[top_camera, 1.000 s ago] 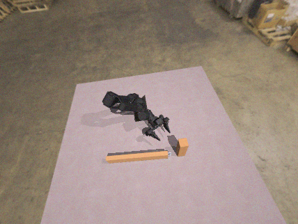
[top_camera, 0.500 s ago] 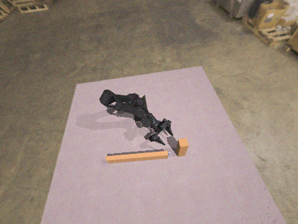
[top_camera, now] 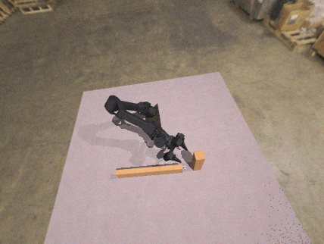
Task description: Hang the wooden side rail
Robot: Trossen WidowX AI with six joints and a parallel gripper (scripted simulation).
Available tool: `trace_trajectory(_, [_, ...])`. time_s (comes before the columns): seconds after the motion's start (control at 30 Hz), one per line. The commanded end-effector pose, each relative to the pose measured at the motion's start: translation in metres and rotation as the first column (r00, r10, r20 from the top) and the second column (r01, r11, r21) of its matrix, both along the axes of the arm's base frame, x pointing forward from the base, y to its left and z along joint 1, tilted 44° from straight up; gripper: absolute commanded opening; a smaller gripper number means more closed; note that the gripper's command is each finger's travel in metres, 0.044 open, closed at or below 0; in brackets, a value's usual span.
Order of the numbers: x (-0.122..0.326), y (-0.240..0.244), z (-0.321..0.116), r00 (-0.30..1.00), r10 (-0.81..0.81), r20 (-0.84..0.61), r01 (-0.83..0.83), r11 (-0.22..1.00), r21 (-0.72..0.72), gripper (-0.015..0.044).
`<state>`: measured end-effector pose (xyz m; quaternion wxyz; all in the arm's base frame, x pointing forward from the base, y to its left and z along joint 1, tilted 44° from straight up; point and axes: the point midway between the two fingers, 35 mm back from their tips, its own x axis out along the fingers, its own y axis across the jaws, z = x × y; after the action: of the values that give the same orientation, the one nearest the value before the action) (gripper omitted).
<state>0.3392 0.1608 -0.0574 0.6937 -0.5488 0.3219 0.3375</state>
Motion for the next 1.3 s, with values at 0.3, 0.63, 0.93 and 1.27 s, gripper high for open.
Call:
trace_trajectory(0.3, [0.0088, -0.0015, 0.0471, 0.98, 0.074, -0.185, -0.09, 0.993, -0.076, 0.044])
trace_trajectory(0.63, [0.0088, -0.0015, 0.0471, 0.98, 0.074, -0.185, -0.09, 0.993, -0.076, 0.044])
trace_trajectory(0.93, [0.0088, -0.0015, 0.0471, 0.98, 0.074, -0.185, -0.09, 0.993, -0.076, 0.044])
trace_trajectory(1.27, [0.0183, -0.004, 0.0463, 0.929, -0.274, -0.25, 0.275, 0.961, -0.035, 0.044])
